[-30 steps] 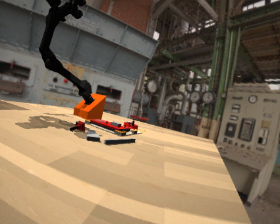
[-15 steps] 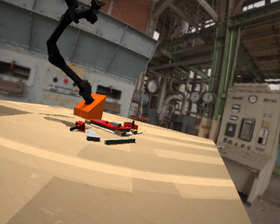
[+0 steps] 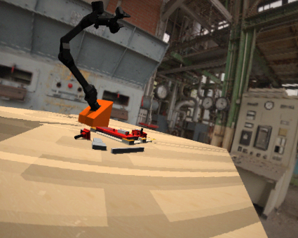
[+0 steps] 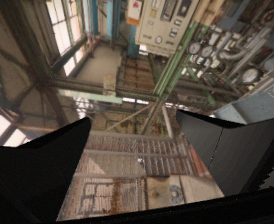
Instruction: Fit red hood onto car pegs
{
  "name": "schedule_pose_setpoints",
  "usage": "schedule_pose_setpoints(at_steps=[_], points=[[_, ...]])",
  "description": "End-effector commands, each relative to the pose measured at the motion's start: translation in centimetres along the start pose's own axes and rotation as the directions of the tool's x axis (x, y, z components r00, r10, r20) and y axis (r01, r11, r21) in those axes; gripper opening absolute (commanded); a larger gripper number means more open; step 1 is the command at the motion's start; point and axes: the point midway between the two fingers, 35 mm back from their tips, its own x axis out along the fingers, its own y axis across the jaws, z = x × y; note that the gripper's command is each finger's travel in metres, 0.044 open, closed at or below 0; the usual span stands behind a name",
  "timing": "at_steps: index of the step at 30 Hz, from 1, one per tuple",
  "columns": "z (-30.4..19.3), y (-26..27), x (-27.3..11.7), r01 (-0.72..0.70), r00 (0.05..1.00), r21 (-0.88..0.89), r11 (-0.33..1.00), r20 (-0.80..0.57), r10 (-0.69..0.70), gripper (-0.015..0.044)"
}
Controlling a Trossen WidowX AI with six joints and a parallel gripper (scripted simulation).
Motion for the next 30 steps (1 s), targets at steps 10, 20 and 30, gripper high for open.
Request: schedule_pose_setpoints(at_steps=[10, 20, 30], points=[[9.4, 1.5, 6.1, -0.006, 0.953, -0.131, 0.991, 0.298, 0.045, 0.044], [18.3, 1.9, 9.8, 0.121, 0.847, -0.26, 0.958, 0.531, 0.037, 0.044], [28.2, 1.6, 11.6, 0.34, 0.663, -0.312, 0.887, 0.748, 0.009, 0.044]])
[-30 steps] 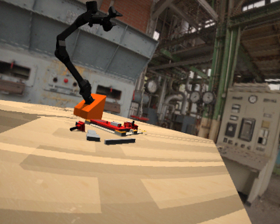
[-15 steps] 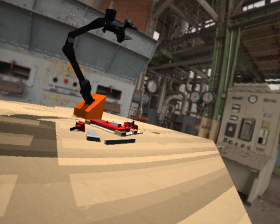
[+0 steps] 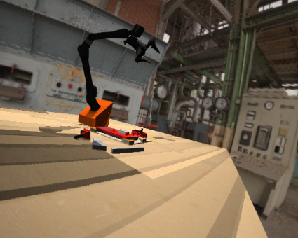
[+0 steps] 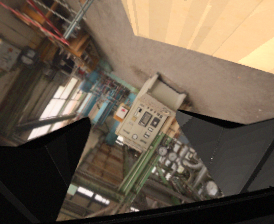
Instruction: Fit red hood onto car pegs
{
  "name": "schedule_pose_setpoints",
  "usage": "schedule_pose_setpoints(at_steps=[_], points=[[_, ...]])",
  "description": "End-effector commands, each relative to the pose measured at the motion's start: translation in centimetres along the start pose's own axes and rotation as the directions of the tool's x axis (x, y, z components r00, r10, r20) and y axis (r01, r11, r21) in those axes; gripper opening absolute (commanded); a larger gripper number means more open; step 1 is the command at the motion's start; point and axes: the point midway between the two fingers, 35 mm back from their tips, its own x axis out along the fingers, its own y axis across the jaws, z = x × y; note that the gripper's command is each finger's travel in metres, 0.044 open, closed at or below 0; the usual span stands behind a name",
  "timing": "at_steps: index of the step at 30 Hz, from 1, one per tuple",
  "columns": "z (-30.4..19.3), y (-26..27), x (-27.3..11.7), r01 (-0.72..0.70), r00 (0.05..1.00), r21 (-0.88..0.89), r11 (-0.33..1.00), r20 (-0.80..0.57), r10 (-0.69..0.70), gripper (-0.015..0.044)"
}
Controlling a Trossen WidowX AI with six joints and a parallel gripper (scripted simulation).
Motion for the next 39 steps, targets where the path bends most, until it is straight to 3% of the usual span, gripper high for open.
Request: schedule_pose_setpoints(at_steps=[1, 11, 20, 31, 39], points=[[2.1, -1.3, 2.7, 0.061, 0.994, -0.07, 0.996, 0.092, -0.054, 0.044], [8.9, -5.5, 9.2, 0.301, 0.918, -0.231, 0.925, 0.333, -0.215, 0.044], [15.7, -10.2, 13.1, 0.563, 0.775, -0.31, 0.766, 0.52, -0.359, 0.044], [23.9, -17.1, 15.6, 0.848, 0.514, -0.317, 0.425, 0.688, -0.512, 0.044], [28.7, -22.0, 15.5, 0.948, 0.31, -0.289, 0.132, 0.751, -0.583, 0.044]])
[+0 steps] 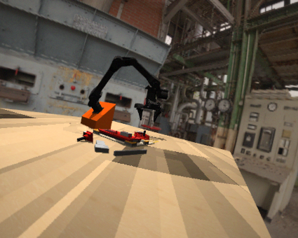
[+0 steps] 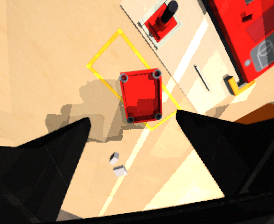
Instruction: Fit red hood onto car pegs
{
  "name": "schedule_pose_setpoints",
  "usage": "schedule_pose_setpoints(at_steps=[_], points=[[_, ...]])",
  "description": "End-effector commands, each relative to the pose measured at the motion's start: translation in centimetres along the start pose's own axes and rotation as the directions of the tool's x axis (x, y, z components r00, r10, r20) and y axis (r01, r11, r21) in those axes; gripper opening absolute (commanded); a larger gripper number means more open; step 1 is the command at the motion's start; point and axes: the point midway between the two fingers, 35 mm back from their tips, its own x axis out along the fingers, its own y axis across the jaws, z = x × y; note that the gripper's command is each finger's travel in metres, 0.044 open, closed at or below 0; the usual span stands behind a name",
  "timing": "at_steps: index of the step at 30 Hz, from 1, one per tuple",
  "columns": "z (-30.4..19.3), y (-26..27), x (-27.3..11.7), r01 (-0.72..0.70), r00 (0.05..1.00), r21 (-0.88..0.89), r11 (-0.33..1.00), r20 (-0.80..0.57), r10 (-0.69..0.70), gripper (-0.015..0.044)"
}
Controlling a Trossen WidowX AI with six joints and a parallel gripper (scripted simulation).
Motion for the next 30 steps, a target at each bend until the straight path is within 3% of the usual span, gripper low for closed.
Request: schedule_pose_setpoints(at_steps=[1, 30], points=[[-0.3, -0.9, 1.6, 0.065, 0.998, -0.069, 0.996, 0.001, -0.065, 0.044], [-0.5, -1.3, 2.9, 0.065, 0.998, -0.069, 0.996, 0.001, -0.065, 0.044]])
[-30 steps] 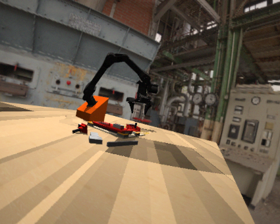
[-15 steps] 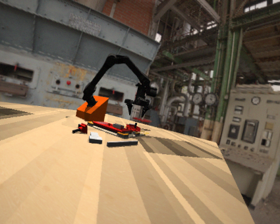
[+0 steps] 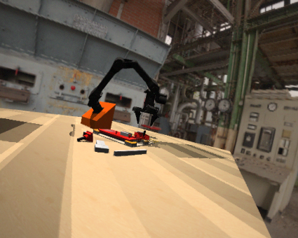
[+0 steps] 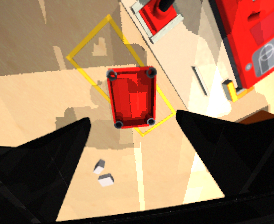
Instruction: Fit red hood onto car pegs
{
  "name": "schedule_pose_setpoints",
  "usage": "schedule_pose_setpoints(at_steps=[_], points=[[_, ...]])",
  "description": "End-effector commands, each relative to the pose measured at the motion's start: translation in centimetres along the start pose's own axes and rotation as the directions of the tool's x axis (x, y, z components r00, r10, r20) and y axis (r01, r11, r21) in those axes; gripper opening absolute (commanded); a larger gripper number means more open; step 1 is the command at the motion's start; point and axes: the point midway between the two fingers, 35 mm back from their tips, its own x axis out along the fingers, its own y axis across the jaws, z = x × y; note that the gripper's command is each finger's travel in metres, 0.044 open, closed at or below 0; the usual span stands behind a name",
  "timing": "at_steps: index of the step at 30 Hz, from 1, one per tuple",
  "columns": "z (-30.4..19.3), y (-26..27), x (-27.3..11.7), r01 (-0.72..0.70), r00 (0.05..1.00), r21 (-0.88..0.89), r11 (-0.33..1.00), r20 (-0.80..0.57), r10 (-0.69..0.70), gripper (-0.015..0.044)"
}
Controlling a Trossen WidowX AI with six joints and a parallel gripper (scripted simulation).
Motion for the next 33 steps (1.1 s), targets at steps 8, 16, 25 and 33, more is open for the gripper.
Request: schedule_pose_setpoints(at_steps=[8, 16, 25, 33], points=[[0.0, 0.0, 0.6, 0.001, 1.0, -0.004, 1.0, 0.006, -0.001, 0.044], [0.0, 0.0, 1.1, 0.001, 1.0, -0.004, 1.0, 0.006, -0.001, 0.044], [0.0, 0.0, 1.6, 0.001, 1.0, -0.004, 1.0, 0.006, -0.001, 0.044], [0.0, -0.1, 2.1, 0.001, 1.0, -0.004, 1.0, 0.006, -0.001, 0.044]])
